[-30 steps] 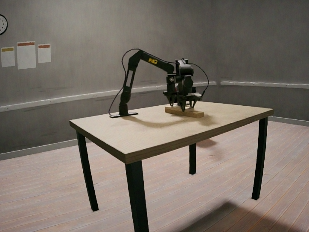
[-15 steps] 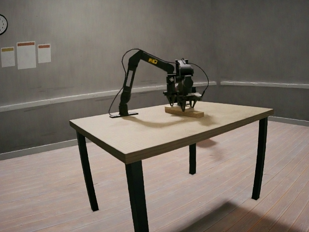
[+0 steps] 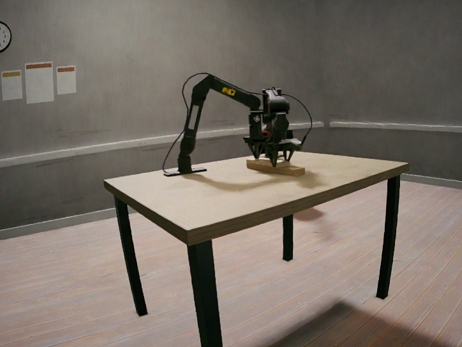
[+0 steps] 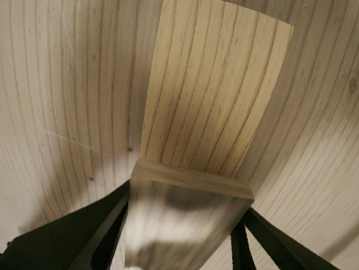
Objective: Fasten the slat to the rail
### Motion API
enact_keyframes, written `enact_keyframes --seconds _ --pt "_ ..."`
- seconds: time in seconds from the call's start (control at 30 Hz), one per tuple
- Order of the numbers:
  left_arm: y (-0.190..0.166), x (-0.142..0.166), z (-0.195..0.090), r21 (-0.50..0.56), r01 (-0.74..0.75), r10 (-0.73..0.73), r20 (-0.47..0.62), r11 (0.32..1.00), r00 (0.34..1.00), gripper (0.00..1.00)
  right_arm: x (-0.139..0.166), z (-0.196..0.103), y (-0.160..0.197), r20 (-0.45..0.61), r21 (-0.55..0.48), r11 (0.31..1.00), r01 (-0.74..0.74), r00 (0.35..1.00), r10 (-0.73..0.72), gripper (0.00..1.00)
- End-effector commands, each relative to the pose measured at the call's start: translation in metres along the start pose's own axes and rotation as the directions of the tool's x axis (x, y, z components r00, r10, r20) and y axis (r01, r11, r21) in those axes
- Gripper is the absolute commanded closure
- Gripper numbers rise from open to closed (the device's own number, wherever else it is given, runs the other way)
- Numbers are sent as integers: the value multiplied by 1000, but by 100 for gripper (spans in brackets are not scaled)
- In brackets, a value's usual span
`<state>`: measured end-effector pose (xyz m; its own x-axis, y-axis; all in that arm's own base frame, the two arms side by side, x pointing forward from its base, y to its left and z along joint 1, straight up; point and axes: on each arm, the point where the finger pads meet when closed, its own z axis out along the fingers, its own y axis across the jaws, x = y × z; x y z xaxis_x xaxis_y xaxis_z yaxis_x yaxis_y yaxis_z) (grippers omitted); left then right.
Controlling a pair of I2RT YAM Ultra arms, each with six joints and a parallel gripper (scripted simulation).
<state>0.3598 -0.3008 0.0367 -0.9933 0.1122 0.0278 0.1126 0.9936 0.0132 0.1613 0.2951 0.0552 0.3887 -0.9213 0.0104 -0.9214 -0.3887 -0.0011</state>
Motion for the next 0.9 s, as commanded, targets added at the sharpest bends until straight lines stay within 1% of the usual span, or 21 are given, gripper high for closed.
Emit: enact_keyframes --seconds 0.0,0.13,0.2,0.3,0.47,0.63,0.7,0.77,0.87 --pt "-1 -1 -6 8 2 -2 12 1000 1000 28 -2 -3 -6 22 18 972 -236 972 236 89" --pt "-1 -1 -6 8 2 -2 12 1000 1000 28 -2 -3 -6 24 14 922 -387 922 386 89" --pt "-1 -1 -6 8 2 -2 12 1000 1000 28 -2 -3 -6 24 14 922 -387 922 386 89" --pt "-1 -1 -6 8 2 -2 12 1000 1000 28 -2 -3 -6 26 11 870 -494 870 493 89" --pt "-1 -1 -6 8 2 -2 12 1000 1000 28 -2 -2 -6 27 5 755 -655 755 655 89" --pt "-1 -1 -6 8 2 -2 12 1000 1000 28 -1 -2 -6 27 -2 611 -792 611 791 89" --pt "-1 -1 -6 8 2 -2 12 1000 1000 28 -1 -2 -6 26 -4 546 -838 546 837 89" --pt "-1 -1 -6 8 2 -2 12 1000 1000 28 -1 -2 -6 26 -4 546 -838 546 837 89" --pt "-1 -1 -6 8 2 -2 12 1000 1000 28 -2 -2 -6 25 -7 445 -896 444 895 89"
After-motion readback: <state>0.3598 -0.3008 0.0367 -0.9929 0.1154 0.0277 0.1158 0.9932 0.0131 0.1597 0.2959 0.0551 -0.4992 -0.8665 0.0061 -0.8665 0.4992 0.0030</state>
